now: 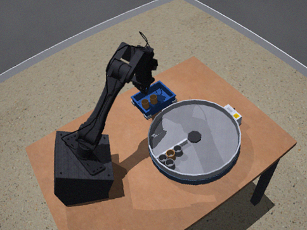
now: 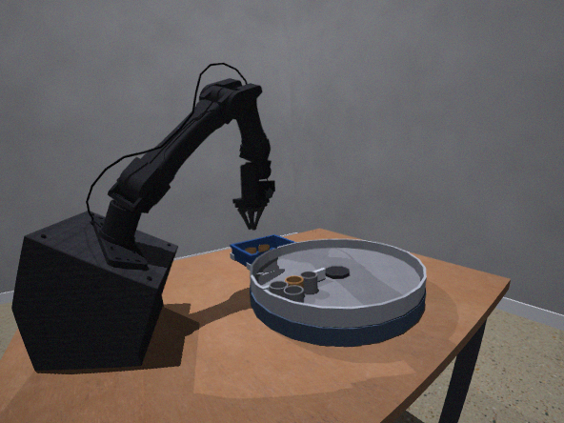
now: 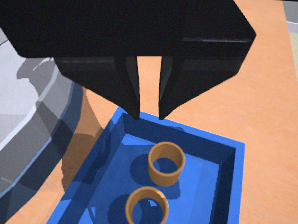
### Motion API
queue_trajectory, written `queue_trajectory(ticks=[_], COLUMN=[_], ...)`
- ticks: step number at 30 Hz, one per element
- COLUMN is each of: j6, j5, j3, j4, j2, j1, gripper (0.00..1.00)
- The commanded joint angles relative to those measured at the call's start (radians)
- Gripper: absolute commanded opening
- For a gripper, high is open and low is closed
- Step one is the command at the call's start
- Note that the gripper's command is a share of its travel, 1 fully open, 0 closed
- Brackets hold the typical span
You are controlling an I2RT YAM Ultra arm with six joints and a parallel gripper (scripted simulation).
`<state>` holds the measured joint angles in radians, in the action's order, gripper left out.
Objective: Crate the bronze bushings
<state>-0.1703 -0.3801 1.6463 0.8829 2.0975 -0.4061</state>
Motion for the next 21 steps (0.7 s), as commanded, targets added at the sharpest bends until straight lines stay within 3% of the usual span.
queue_trajectory(ticks=[1,21], j6=[-0.011,-0.014], j5=[-0.008,-0.008], j3=[0.037,0.042], j4=[0.014,0.022], j2=[-0.039,-0.046], j1=[-0.022,-0.026], gripper=[0.16,0.16])
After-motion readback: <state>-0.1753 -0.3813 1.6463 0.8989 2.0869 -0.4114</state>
